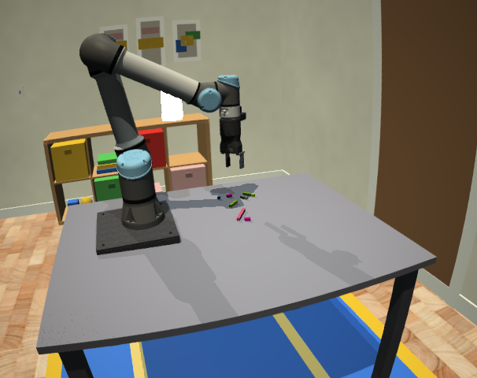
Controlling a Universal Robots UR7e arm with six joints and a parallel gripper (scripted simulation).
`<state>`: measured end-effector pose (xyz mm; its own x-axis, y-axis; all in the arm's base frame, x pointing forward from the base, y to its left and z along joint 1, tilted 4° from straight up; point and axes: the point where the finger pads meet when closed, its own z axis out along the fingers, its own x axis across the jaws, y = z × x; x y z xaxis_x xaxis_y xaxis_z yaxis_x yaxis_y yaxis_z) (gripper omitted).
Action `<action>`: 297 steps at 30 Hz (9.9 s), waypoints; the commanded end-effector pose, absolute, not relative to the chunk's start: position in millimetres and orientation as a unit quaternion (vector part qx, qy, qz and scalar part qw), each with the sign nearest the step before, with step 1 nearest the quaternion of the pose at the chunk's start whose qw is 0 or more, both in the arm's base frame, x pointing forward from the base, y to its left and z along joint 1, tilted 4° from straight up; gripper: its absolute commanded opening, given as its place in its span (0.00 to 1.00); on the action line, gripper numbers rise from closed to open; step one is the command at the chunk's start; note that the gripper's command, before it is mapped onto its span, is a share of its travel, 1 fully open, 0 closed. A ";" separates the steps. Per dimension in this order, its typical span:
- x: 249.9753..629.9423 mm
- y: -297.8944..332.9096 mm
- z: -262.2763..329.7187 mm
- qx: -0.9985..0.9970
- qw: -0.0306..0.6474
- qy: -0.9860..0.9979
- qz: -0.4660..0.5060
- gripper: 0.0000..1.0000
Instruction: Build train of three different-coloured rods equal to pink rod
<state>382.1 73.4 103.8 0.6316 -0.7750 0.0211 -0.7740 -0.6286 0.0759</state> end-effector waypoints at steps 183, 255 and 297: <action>330.8 133.1 -15.4 0.450 0.034 -0.892 0.019 0.54; 330.2 132.3 -30.7 0.450 0.034 -0.892 0.019 0.54; 329.9 131.8 -39.0 0.450 0.034 -0.892 0.019 0.54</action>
